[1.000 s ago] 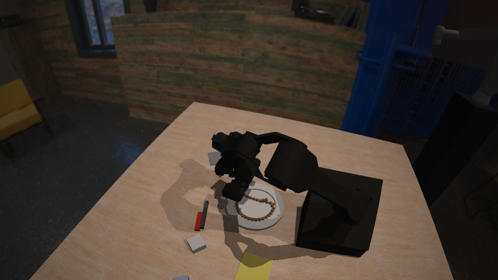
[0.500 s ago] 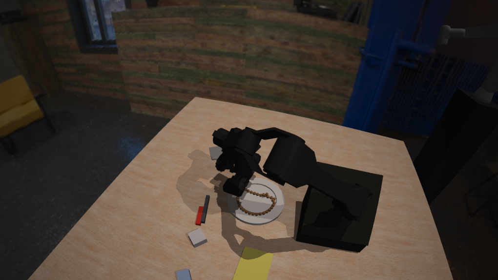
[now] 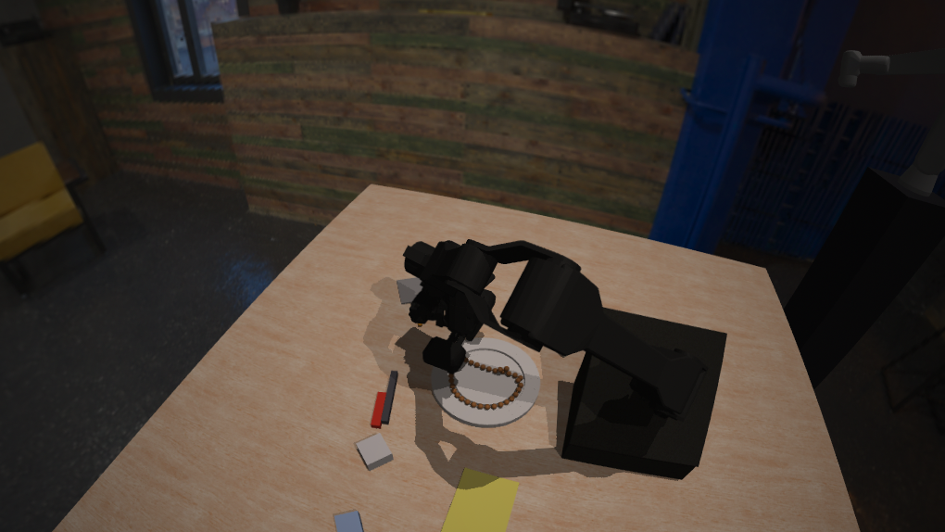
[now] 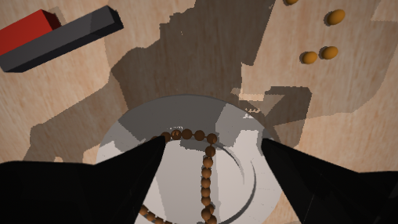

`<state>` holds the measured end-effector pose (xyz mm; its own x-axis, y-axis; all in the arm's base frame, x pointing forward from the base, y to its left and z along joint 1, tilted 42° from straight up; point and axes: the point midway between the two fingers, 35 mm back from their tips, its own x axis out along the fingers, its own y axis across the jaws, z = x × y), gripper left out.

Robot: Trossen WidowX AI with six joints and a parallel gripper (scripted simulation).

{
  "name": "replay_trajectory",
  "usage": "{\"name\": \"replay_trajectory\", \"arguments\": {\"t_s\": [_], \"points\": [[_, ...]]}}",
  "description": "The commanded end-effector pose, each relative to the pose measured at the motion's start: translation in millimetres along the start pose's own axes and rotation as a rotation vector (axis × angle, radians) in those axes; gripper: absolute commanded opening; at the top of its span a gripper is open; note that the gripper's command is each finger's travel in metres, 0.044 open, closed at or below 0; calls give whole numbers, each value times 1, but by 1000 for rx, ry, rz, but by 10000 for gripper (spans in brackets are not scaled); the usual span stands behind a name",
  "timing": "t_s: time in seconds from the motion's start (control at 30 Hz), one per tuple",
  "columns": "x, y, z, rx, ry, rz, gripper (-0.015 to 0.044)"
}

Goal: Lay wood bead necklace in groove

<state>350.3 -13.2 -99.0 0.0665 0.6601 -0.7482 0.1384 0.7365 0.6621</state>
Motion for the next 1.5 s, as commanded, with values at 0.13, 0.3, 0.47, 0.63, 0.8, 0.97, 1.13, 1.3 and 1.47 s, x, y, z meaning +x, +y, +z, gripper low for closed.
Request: {"name": "replay_trajectory", "arguments": {"t_s": [0.13, 0.3, 0.47, 0.63, 0.8, 0.97, 1.13, 1.3, 1.47], "points": [[-2, 0, 0, -4, 2, -2, 440], [-2, 0, 0, -4, 2, -2, 440], [-2, 0, 0, -4, 2, -2, 440], [-2, 0, 0, -4, 2, -2, 440], [-6, 0, -1, 14, 2, -2, 387], [-33, 1, -11, 136, 2, -4, 256], [-34, 1, -12, 141, 2, -4, 125], [-25, 2, -12, 141, 2, -3, 120], [-26, 1, -9, 132, -9, -4, 120]]}}
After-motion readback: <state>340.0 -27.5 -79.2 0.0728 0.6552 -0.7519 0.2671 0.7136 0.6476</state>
